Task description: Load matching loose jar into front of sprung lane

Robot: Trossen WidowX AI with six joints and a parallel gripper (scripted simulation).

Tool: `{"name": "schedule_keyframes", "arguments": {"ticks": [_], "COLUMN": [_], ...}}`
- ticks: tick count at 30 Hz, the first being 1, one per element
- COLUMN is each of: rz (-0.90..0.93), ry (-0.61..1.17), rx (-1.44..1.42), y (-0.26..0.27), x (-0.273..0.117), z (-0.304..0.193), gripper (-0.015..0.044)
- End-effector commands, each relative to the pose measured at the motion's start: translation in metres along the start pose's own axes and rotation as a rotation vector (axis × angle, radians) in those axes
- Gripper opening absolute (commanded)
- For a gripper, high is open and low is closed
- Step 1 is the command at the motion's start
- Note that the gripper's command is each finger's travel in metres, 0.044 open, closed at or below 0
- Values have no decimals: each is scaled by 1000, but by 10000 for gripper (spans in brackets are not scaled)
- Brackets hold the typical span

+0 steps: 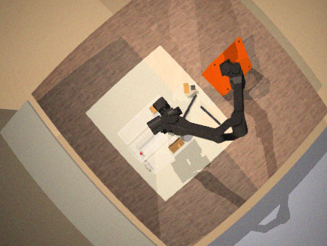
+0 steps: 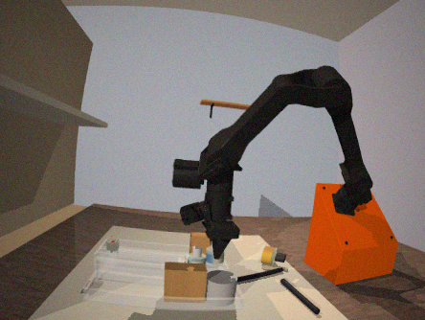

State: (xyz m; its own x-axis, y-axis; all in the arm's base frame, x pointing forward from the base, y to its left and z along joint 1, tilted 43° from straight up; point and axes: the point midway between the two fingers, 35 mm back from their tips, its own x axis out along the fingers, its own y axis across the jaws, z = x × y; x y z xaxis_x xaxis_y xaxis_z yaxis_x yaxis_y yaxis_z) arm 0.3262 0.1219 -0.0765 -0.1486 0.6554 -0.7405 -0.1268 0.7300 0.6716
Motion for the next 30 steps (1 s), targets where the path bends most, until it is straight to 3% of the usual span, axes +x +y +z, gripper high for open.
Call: {"name": "schedule_keyframes", "arguments": {"ticks": [1, 30], "rz": [2, 3], "ry": [-26, -26], "rx": [-14, -14], "y": [1, 2], "x": [-2, 7], "z": [10, 9], "gripper": [0, 0]}}
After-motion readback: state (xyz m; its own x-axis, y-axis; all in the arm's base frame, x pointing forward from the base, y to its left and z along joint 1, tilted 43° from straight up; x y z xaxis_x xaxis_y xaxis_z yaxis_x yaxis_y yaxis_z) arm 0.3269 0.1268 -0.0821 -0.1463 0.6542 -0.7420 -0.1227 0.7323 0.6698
